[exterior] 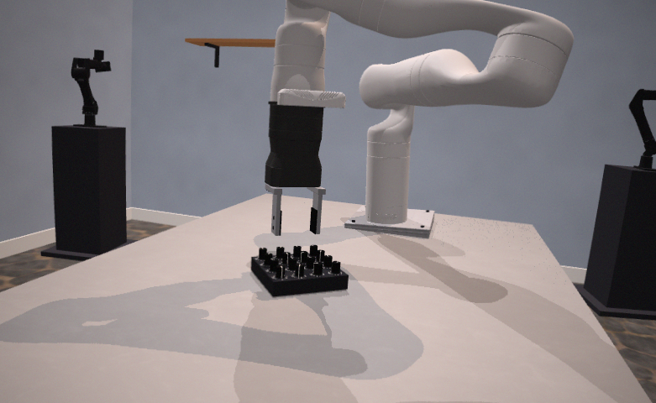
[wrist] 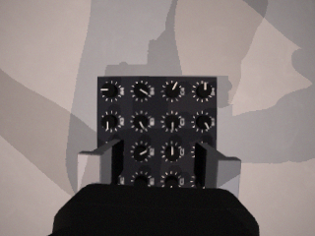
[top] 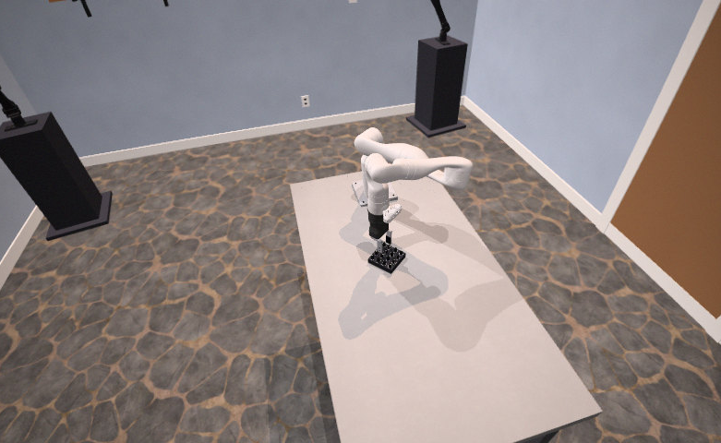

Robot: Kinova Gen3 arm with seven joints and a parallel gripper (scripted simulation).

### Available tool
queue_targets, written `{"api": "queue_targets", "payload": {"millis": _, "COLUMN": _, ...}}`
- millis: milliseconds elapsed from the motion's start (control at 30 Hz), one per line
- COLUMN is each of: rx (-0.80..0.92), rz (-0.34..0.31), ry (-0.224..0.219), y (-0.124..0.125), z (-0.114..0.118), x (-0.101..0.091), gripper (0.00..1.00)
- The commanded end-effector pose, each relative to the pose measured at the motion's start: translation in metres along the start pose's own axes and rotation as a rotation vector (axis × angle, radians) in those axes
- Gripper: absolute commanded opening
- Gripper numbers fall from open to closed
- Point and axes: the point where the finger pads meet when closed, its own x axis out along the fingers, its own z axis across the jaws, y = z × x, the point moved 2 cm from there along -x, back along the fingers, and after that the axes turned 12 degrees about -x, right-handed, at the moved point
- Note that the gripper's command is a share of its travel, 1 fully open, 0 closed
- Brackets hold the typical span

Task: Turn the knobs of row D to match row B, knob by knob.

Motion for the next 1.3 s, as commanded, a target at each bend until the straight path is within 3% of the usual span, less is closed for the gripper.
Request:
{"api": "queue_targets", "payload": {"millis": 0, "rx": 0.000, "rz": 0.001, "ry": -0.001, "y": 0.000, "z": 0.000, "x": -0.001, "gripper": 1.00}}
{"api": "queue_targets", "payload": {"millis": 800, "rx": 0.000, "rz": 0.001, "ry": -0.001, "y": -0.007, "z": -0.001, "x": -0.001, "gripper": 1.00}}
{"api": "queue_targets", "payload": {"millis": 1267, "rx": 0.000, "rz": 0.001, "ry": -0.001, "y": -0.034, "z": -0.006, "x": -0.001, "gripper": 1.00}}
